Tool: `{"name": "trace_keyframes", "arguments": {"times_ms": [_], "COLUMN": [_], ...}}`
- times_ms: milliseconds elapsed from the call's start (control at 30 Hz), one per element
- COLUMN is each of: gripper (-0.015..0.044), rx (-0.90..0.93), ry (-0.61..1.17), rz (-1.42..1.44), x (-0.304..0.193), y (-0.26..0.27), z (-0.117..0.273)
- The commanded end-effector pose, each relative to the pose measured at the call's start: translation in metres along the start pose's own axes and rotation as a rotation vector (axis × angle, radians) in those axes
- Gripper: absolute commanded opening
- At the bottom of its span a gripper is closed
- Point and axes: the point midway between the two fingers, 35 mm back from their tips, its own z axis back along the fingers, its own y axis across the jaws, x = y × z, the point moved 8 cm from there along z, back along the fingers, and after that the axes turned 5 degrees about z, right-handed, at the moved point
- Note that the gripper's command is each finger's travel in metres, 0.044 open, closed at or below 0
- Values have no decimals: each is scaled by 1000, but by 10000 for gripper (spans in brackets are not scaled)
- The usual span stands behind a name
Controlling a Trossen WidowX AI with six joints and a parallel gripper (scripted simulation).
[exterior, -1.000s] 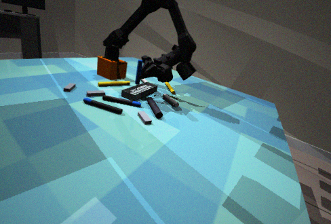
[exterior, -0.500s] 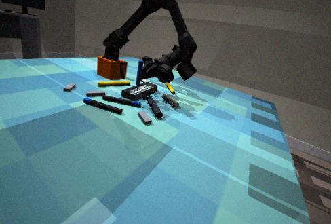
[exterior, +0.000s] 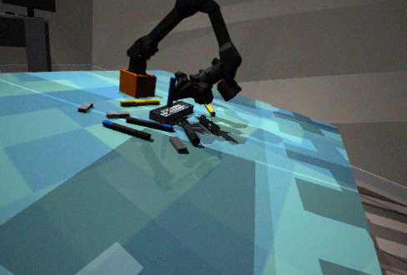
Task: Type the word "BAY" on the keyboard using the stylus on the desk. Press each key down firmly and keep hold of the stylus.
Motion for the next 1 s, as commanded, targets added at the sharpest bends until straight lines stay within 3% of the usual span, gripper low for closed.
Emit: {"name": "trace_keyframes", "arguments": {"times_ms": [0,967], "gripper": [81,81], "rx": [-2,-2], "ry": [1,1], "rz": [-5,-5], "x": [2,3], "y": [0,-1], "z": [-1,-1]}}
